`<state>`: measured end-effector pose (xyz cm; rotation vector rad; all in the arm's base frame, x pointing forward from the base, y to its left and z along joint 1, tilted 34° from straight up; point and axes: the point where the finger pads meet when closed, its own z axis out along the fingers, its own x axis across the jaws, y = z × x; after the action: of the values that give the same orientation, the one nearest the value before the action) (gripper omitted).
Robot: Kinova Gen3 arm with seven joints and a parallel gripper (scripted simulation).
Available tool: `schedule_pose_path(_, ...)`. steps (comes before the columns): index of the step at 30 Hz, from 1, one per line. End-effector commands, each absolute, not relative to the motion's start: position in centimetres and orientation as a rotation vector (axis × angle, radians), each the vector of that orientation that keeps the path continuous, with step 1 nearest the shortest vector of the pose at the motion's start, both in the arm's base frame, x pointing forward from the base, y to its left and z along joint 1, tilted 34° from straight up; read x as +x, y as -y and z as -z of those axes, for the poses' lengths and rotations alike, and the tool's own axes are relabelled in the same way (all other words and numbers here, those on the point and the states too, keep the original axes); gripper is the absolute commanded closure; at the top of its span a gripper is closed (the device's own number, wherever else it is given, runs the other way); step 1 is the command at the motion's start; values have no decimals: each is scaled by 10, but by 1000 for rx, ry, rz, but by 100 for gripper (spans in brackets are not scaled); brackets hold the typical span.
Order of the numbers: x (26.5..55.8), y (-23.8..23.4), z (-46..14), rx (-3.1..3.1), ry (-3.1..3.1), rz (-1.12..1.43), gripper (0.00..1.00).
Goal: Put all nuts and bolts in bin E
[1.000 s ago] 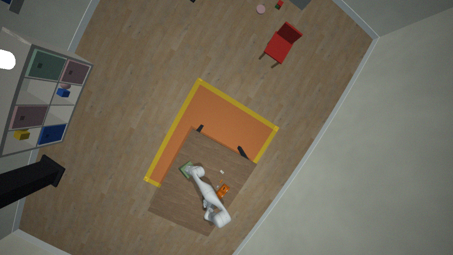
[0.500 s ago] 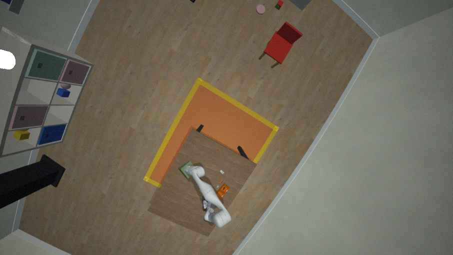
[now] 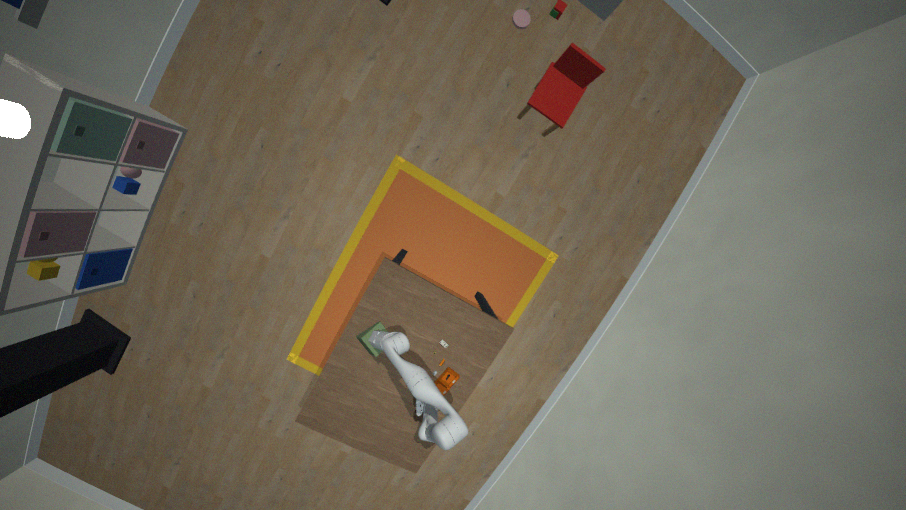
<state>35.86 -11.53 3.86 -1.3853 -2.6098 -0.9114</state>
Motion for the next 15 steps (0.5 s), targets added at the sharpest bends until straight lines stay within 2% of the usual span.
schedule_pose_path(1,374,106,-49,-1358,2636,908,66)
schedule_pose_path(6,394,93,-63,-1358,2636,908,66)
schedule_pose_path(15,424,73,-83,-908,2927,936,66)
